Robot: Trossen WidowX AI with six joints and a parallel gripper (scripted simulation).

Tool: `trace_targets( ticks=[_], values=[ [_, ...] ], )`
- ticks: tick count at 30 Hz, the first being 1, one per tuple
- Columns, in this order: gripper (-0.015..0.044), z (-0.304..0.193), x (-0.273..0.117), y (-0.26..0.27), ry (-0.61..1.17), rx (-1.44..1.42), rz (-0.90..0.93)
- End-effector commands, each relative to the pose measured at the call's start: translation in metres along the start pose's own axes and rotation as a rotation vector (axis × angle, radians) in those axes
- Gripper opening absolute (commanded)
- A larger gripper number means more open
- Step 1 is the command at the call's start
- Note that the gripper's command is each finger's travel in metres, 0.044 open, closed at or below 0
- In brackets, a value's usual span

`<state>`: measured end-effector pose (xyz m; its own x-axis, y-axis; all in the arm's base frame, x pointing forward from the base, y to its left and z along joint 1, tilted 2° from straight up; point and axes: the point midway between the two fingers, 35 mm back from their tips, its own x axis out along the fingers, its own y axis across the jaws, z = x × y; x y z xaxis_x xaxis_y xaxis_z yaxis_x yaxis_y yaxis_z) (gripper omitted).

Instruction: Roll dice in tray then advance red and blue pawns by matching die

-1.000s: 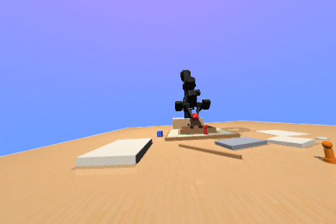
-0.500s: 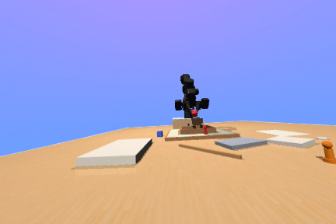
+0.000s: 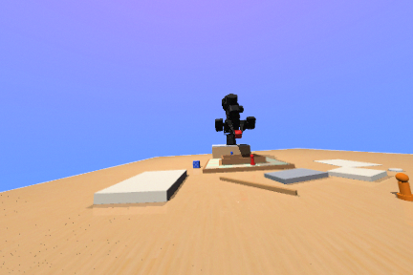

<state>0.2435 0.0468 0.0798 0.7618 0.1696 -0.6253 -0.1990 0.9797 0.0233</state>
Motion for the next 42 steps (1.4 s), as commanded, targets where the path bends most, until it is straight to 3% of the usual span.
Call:
trace_targets(
  ticks=[1,7,16,24,27,42],
  values=[
    [0.0,0.0,0.0,0.0,0.001,0.0,0.0],
    [0.0,0.0,0.0,0.0,0.001,0.0,0.0],
    [0.0236,0.002,-0.001,0.0,0.0,0.0,0.0],
    [0.044,0.03,-0.026,0.0,-0.003,0.003,0.002],
    [0.044,0.029,-0.023,0.0,0.073,0.004,0.002],
    [0.044,0.015,0.015,0.0,0.78,0.001,0.003]
  ],
)
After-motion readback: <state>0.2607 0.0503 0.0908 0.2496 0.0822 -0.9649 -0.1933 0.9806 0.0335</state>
